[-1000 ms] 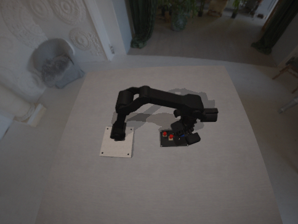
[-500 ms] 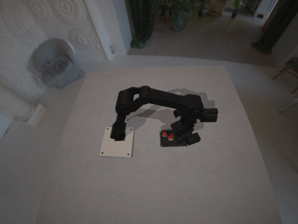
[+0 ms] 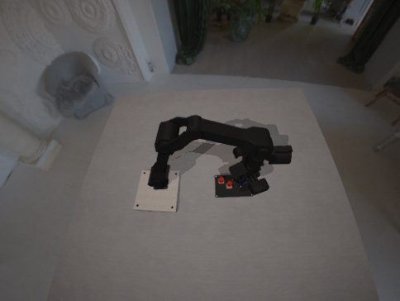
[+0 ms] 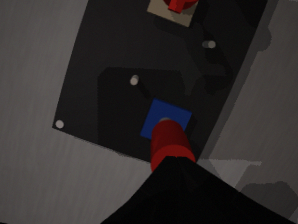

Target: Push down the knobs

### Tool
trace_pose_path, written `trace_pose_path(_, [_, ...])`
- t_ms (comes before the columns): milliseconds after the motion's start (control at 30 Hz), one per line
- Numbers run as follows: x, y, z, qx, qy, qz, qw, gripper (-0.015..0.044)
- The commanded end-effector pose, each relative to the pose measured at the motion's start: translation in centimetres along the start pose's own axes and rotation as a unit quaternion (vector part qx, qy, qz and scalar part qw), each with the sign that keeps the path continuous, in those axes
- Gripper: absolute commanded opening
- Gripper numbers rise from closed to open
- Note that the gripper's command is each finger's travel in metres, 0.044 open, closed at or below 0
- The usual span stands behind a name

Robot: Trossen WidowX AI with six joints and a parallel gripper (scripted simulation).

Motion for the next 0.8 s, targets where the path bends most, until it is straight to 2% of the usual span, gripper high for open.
trace_pose_path(0, [-0.01,-0.26,0.03,-0.002,-0.001,-0.002,1.000,0.0000])
trace_pose_path(767, [-0.01,-0.84,0.03,-0.002,-0.001,-0.002,1.000,0.0000])
Point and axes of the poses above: the point midway between the two fingers, 35 mm back from their tips, its own y axis back along the fingers, its own z axis across the jaws, x = y × z, the point moved 7 cm from there along y, back along the fingers, and after that the axes turned 1 degree about y, right-handed, at the moved point
